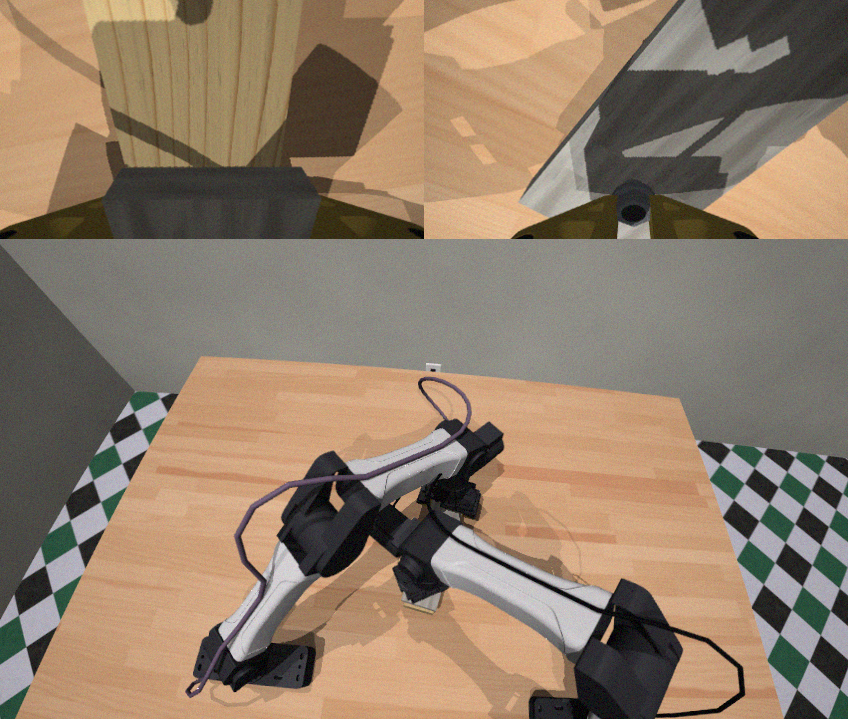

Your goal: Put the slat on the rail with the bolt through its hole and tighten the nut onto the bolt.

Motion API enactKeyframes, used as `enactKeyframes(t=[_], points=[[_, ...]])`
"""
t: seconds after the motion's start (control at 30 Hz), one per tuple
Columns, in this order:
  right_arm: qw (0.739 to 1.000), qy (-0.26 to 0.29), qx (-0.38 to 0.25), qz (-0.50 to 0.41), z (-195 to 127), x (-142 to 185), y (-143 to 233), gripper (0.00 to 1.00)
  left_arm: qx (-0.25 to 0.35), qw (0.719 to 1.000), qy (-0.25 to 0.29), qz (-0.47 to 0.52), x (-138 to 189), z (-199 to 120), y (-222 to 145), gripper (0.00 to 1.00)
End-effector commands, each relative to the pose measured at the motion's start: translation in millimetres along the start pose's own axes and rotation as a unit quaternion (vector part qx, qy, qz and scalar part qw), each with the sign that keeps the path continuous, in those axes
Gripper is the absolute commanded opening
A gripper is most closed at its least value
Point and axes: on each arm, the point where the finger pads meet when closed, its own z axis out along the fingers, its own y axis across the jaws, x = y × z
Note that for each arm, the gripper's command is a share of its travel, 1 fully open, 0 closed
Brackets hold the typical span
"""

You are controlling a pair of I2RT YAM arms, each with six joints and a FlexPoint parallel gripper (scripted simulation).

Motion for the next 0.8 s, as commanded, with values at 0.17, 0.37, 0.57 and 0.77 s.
enactKeyframes(t=[0.17,0.37,0.57,0.77], points=[[0.979,-0.016,-0.012,0.202,-9.2,-2.9,0.4,0.14,0.005,1.0,-0.008,-0.001,-3.4,-6.9,-1.0,0.67],[0.948,-0.015,-0.014,0.317,-9.1,-2.9,0.4,0.14,0.005,1.0,-0.008,-0.001,-3.4,-6.9,-1.0,0.67],[0.92,-0.014,-0.015,0.392,-9.1,-2.9,0.4,0.14,0.005,1.0,-0.008,-0.001,-3.4,-6.9,-1.0,0.67],[0.866,-0.012,-0.017,0.499,-9.0,-2.9,0.4,0.14,0.005,1.0,-0.008,-0.001,-3.4,-6.9,-1.0,0.67]])
